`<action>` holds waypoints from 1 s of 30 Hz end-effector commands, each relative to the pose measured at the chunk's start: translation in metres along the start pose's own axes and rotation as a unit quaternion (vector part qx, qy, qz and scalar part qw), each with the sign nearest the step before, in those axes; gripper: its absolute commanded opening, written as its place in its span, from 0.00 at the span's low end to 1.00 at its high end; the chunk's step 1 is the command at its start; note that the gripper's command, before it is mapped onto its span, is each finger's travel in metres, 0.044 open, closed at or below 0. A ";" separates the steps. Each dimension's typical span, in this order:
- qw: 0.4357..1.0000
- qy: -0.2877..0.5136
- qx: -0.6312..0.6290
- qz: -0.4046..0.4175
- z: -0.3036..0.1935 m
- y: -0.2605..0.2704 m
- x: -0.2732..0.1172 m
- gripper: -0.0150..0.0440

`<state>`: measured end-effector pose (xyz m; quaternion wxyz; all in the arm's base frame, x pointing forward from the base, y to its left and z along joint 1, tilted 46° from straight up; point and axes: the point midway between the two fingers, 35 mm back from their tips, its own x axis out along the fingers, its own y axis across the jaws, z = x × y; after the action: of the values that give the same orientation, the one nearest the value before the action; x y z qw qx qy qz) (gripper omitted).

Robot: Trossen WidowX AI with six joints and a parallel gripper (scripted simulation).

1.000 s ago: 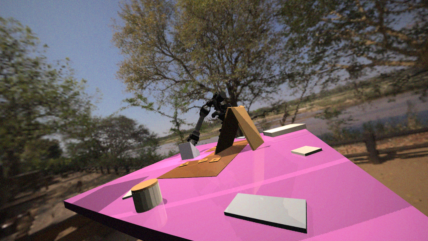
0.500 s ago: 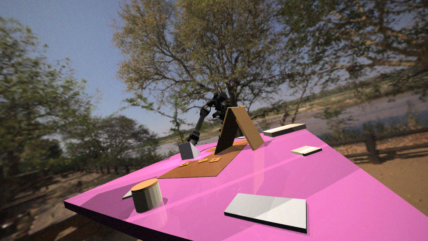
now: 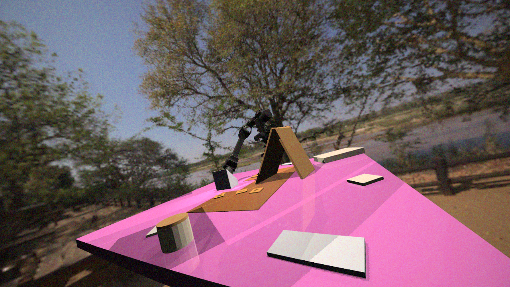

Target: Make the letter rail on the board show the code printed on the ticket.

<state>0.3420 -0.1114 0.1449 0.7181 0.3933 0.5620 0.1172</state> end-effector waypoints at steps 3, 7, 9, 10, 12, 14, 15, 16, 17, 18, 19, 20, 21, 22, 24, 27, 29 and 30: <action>1.000 0.000 0.001 0.002 0.002 0.000 0.003 0.25; 1.000 0.000 0.001 0.002 0.004 0.000 0.004 0.25; 1.000 0.000 0.001 0.002 0.004 0.000 0.005 0.25; 1.000 0.000 0.001 0.002 0.005 0.000 0.005 0.25; 1.000 0.000 0.001 0.002 0.005 0.000 0.006 0.25; 1.000 0.000 0.001 0.002 0.006 0.000 0.007 0.25; 1.000 0.000 0.001 0.002 0.006 0.000 0.007 0.25; 1.000 0.000 0.001 0.002 0.006 0.001 0.007 0.25; 1.000 0.000 0.001 0.002 0.006 0.001 0.007 0.25; 1.000 0.000 0.001 0.002 0.006 0.001 0.006 0.25; 1.000 0.000 0.001 0.002 0.005 0.001 0.006 0.25; 1.000 0.000 0.001 0.002 0.005 0.002 0.006 0.25; 1.000 0.000 0.001 0.002 0.005 0.002 0.005 0.25; 1.000 0.000 0.001 0.002 0.005 0.002 0.005 0.25; 1.000 0.000 0.001 0.002 0.005 0.003 0.005 0.25; 1.000 0.000 0.001 0.002 0.005 0.004 0.005 0.25; 1.000 0.000 0.001 0.002 0.005 0.005 0.005 0.25; 1.000 0.000 0.001 0.002 0.005 0.005 0.005 0.25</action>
<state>0.3491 -0.1082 0.1436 0.7179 0.3936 0.5620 0.1174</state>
